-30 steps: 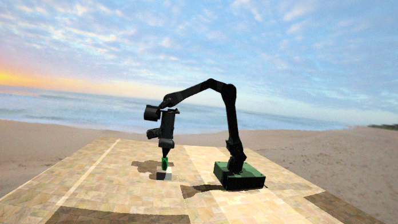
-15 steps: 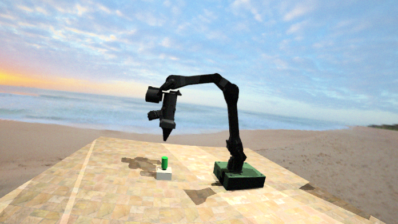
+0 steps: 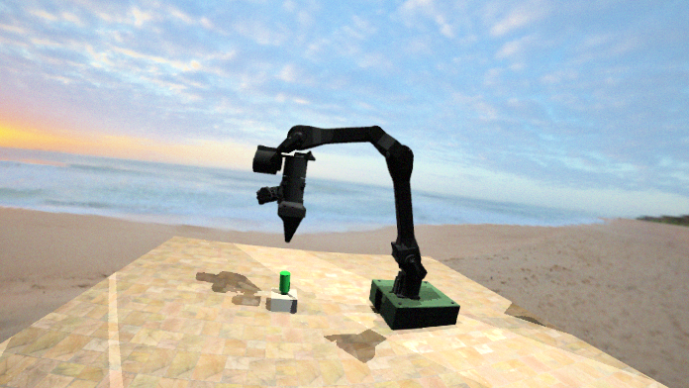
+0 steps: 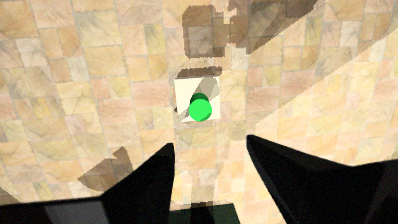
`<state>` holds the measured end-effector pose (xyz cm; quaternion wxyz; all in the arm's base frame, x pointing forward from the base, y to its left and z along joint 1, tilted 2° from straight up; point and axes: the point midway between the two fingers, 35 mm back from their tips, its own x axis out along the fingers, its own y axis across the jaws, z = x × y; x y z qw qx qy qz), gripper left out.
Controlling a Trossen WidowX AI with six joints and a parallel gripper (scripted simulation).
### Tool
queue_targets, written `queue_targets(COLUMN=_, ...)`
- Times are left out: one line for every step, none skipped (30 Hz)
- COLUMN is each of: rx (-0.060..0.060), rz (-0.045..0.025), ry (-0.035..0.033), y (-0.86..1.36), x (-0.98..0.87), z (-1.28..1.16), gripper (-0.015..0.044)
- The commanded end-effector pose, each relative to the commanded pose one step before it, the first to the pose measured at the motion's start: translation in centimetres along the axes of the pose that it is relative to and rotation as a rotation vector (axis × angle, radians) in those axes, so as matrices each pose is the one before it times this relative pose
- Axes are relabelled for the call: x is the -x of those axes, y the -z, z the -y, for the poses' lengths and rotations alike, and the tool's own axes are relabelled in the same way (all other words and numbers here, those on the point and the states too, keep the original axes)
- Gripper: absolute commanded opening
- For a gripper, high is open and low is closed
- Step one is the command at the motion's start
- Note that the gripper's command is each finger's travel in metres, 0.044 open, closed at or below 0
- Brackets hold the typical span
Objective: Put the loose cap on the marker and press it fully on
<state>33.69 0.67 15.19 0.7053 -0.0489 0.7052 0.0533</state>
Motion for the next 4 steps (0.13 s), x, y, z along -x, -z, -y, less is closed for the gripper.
queue_targets(rx=0.0009, rz=-0.00042, ry=0.00046, y=0.019, x=0.083, z=0.014, gripper=0.0368)
queue_targets(rx=0.0000, rz=0.00000, ry=0.00000, y=0.000, x=0.000, z=0.000, gripper=0.0394)
queue_targets(rx=0.0000, rz=0.00000, ry=0.00000, y=0.000, x=0.000, z=0.000, gripper=0.0420)
queue_targets(rx=0.0000, rz=0.00000, ry=0.00000, y=0.000, x=0.000, z=0.000, gripper=0.0440)
